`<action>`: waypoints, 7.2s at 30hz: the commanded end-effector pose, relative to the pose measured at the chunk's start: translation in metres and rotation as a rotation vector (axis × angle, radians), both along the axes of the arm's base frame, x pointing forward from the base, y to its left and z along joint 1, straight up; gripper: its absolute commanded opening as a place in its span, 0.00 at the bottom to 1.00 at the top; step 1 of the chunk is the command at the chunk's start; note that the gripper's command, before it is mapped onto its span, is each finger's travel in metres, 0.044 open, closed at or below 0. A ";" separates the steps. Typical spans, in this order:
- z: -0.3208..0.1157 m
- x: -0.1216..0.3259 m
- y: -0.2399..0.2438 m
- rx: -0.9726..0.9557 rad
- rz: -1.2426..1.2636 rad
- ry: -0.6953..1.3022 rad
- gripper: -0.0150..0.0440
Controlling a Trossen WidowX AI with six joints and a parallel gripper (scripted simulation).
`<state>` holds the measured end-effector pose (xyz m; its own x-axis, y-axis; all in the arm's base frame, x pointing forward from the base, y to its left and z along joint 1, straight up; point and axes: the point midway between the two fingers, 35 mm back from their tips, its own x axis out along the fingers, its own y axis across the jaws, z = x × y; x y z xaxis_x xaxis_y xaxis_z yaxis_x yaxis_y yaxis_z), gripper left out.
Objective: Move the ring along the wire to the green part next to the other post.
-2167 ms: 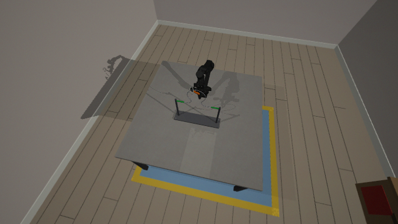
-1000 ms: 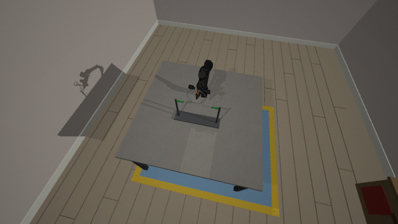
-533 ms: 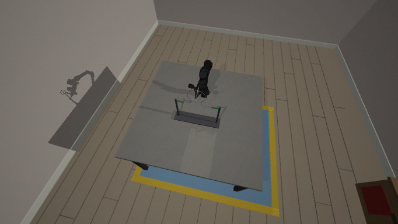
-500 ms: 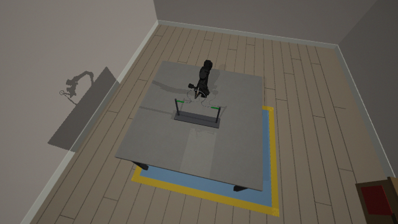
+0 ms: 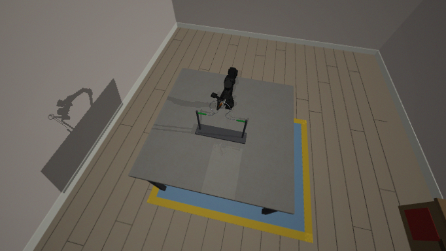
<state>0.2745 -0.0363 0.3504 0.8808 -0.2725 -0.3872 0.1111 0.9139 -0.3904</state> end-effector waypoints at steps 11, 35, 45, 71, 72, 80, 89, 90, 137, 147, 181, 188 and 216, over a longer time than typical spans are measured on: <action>0.005 -0.001 -0.007 -0.195 -0.001 -0.009 0.00; 0.014 -0.001 -0.018 -0.511 -0.001 -0.011 0.00; 0.019 -0.002 -0.021 -0.643 0.000 -0.011 0.00; 0.032 -0.002 -0.027 -0.986 0.000 -0.010 0.00; 0.033 -0.002 -0.027 -1.000 0.000 -0.010 0.00; 0.037 -0.002 -0.028 -1.105 -0.001 -0.009 0.00; 0.043 -0.002 -0.028 -1.224 -0.001 -0.008 0.00; 0.043 -0.002 -0.028 -1.237 -0.001 -0.007 0.00; 0.060 -0.002 -0.024 -1.777 -0.006 0.001 0.00; 0.050 -0.002 -0.033 -1.748 -0.007 0.000 0.00; -0.060 -0.010 -0.052 -1.053 -0.071 0.052 0.00; -0.087 -0.010 -0.046 -0.877 -0.063 0.056 0.00; -0.169 -0.009 0.021 -0.177 -0.029 0.068 0.00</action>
